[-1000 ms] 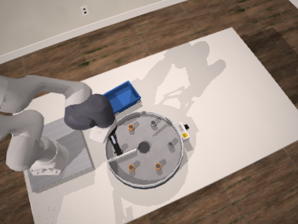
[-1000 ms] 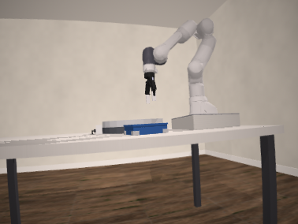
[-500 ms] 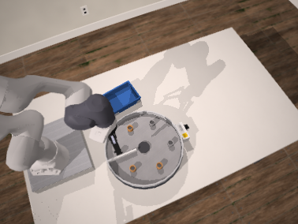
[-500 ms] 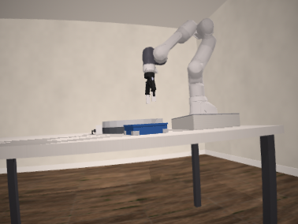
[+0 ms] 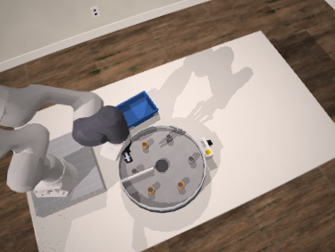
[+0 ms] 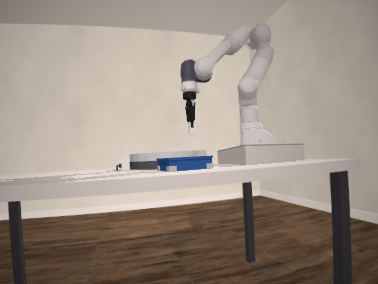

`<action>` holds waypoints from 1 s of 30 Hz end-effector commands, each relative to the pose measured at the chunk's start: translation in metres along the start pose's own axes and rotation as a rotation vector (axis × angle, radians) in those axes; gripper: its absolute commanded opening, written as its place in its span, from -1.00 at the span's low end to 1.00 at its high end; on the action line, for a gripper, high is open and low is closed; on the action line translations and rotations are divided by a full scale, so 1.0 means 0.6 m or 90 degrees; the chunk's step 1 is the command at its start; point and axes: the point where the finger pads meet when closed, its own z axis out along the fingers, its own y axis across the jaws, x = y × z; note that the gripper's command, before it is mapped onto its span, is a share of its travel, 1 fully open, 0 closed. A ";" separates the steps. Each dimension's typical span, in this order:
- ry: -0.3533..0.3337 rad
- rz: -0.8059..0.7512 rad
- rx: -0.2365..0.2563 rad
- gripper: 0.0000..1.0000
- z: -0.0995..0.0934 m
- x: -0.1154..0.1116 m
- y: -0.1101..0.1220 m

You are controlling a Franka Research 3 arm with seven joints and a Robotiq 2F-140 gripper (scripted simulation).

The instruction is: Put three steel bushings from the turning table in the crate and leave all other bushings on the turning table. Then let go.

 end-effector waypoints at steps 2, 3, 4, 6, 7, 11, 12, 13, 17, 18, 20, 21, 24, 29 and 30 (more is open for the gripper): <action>0.000 0.004 -0.001 -0.85 0.002 0.001 0.001; 0.000 0.004 -0.001 -0.85 0.002 0.001 0.001; 0.000 0.004 -0.001 -0.85 0.002 0.001 0.001; 0.000 0.004 -0.001 -0.85 0.002 0.001 0.001; 0.000 0.004 -0.001 -0.85 0.002 0.001 0.001; 0.000 0.004 -0.001 -0.85 0.002 0.001 0.001; 0.000 0.004 -0.001 -0.85 0.002 0.001 0.001; 0.000 0.004 -0.001 -0.85 0.002 0.001 0.001; 0.000 0.004 -0.001 -0.85 0.002 0.001 0.001; 0.000 0.004 -0.001 -0.85 0.002 0.001 0.001; 0.000 0.004 -0.001 -0.83 0.002 0.001 0.001; 0.000 0.004 -0.001 -0.83 0.002 0.001 0.001; 0.000 0.004 -0.001 -0.83 0.002 0.001 0.001; 0.000 0.004 -0.001 -0.83 0.002 0.001 0.001; 0.000 0.004 -0.001 -0.83 0.002 0.001 0.001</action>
